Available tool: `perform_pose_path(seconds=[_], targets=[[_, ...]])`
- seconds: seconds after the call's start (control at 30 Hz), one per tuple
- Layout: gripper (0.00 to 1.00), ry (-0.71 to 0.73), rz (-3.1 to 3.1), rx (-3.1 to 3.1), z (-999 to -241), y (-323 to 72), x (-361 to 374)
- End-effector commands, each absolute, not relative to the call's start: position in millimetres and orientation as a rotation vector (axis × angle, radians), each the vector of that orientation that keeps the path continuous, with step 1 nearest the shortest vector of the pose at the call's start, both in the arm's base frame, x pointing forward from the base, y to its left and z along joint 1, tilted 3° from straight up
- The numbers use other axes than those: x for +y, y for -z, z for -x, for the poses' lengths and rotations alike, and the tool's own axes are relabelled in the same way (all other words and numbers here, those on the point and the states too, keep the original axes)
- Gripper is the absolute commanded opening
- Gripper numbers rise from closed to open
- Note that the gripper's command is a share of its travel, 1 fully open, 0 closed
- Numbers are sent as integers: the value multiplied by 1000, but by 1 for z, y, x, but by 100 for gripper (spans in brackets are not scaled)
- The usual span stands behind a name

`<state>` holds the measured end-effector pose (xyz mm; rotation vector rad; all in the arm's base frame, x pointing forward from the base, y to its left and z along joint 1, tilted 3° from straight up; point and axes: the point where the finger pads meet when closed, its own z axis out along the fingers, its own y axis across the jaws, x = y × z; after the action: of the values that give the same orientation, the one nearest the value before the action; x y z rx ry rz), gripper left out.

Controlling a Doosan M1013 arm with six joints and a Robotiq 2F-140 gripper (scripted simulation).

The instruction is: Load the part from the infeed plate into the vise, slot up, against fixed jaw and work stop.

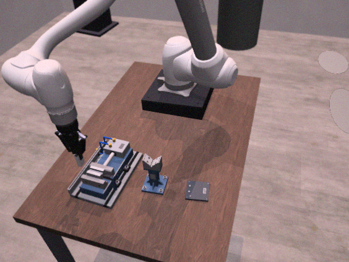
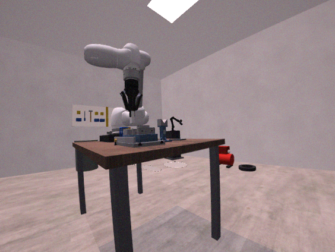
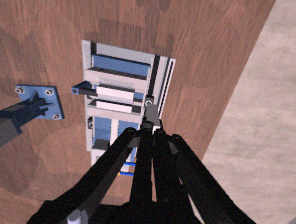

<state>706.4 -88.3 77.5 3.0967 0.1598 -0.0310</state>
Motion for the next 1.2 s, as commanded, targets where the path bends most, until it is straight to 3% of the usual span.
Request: perform_pose_path(seconds=[0.0, 0.5, 1.17], targets=[[0, 24, -3094, 168, -708, -92, -91], [0, 24, -3094, 168, -709, -119, -90], [0, 24, -3094, 168, -709, -122, -90]])
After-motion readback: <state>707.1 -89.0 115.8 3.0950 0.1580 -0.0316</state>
